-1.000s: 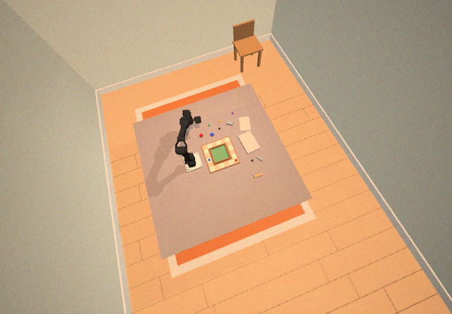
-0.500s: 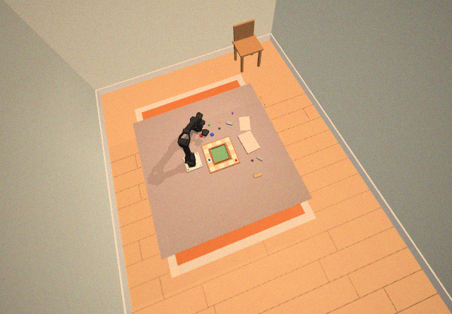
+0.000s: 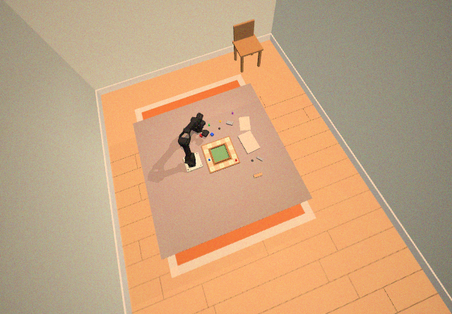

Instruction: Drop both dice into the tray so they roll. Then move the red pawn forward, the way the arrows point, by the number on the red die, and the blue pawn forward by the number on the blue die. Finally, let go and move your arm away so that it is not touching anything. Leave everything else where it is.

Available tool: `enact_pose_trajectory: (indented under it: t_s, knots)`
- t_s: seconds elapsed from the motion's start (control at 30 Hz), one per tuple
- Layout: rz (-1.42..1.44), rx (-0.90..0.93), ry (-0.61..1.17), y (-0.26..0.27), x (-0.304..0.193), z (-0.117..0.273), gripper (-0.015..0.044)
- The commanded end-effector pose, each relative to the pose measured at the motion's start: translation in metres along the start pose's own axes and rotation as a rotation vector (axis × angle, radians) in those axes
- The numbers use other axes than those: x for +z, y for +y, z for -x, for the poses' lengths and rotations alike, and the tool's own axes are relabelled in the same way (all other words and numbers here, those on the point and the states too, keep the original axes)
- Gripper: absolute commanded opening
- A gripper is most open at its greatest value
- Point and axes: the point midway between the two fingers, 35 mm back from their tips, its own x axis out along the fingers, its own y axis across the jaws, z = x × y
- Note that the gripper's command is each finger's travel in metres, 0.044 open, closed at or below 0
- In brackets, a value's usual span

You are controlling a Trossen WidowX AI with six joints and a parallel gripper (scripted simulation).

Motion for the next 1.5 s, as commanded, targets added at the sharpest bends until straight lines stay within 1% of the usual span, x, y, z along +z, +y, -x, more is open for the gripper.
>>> enact_pose_trajectory:
  t_s: [0.0, 0.6, 0.83, 1.03, 1.1, 1.47]
  knots:
    - [-0.005, 0.002, 0.009, 0.0, -0.002, -0.008, 0.0275]
    - [-0.005, 0.001, 0.009, 0.0, -0.003, -0.035, 0.0275]
    - [-0.005, 0.001, 0.009, 0.0, -0.003, -0.035, 0.0091]
    - [-0.005, 0.001, 0.009, 0.0, -0.003, -0.035, 0.0051]
    - [-0.005, 0.001, 0.009, 0.0, -0.003, -0.034, 0.0]
    - [-0.005, 0.002, 0.008, 0.002, 0.005, 0.022, 0.0]
